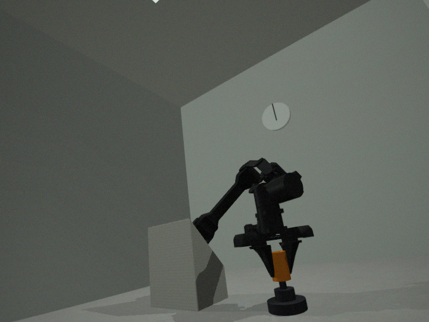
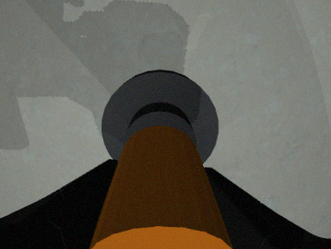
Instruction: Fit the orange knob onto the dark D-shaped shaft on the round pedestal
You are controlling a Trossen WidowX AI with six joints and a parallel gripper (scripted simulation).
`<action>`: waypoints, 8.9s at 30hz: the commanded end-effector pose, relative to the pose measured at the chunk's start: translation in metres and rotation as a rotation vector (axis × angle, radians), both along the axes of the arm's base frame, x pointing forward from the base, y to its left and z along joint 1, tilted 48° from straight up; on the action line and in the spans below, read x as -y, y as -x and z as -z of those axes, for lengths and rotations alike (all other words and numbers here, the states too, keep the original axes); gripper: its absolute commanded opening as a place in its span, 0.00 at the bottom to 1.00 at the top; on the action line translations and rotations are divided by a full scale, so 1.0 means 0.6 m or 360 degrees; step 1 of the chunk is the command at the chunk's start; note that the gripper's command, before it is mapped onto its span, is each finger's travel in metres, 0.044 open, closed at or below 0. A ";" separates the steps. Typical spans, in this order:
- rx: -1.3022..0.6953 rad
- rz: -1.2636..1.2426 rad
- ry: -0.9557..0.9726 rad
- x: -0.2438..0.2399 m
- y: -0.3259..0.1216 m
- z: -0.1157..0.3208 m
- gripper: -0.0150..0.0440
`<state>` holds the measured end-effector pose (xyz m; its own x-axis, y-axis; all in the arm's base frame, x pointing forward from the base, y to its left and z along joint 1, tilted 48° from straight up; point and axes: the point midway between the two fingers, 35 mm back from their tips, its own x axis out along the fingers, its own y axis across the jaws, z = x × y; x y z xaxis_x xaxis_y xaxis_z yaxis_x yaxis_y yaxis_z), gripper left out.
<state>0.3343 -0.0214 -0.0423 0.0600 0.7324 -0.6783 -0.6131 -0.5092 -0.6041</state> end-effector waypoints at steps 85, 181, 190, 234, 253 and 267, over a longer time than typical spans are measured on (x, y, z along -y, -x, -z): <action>-0.3172 0.2932 -0.0268 0.001 -0.001 -0.001 0.25; -0.3417 0.3157 -0.0288 -0.001 -0.011 -0.002 0.25; -0.3417 0.3157 -0.0288 0.005 -0.010 -0.007 0.25; -0.3662 0.3382 -0.0308 -0.002 0.000 0.000 0.25; -0.3662 0.3382 -0.0308 -0.002 0.000 0.000 0.25; -0.3723 0.3439 -0.0313 0.007 0.000 -0.007 0.25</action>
<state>0.3319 -0.0224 -0.0391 0.0555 0.7372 -0.6734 0.6365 0.4935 0.5927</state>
